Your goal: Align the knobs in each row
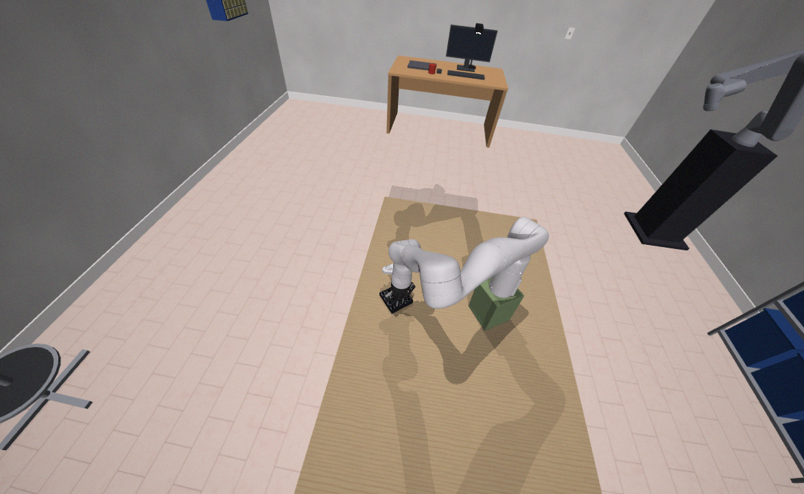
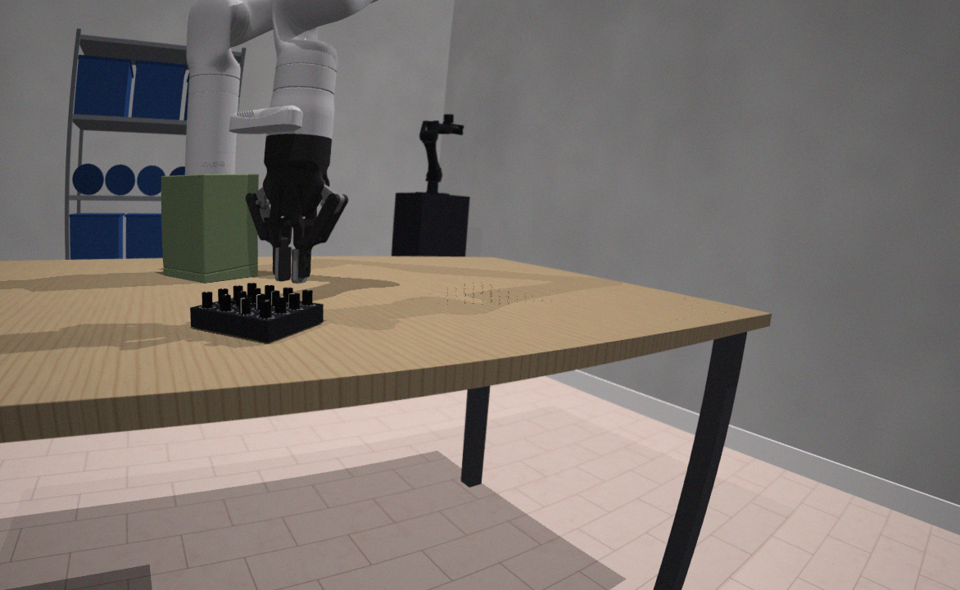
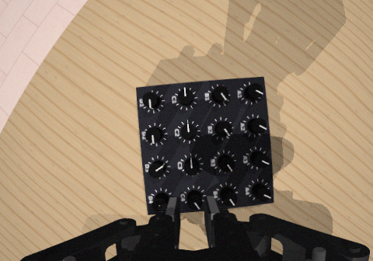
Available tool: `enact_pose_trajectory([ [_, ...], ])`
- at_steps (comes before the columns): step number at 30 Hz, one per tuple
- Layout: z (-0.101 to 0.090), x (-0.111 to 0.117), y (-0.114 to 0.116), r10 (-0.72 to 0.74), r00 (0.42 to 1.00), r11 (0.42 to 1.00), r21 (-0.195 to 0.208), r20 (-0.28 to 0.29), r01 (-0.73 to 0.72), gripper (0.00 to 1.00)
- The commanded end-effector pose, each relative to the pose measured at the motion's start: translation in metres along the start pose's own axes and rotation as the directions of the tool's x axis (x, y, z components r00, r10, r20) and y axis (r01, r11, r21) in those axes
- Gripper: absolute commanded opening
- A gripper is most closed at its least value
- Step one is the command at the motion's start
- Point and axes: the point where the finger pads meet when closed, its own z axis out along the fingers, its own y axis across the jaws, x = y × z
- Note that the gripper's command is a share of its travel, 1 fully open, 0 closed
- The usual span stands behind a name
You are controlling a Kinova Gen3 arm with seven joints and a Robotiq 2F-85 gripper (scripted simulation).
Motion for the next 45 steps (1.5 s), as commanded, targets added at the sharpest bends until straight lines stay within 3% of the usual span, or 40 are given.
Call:
enact_pose_trajectory([
  [1,0.0009,0.0021,-0.0015,-0.008,1.0,1.0,0.003,-0.004,0.008,0.19],
  [45,0.0009,0.0047,0.0015,-0.006,1.0,1.0,0.002,-0.004,0.006,0.19],
])
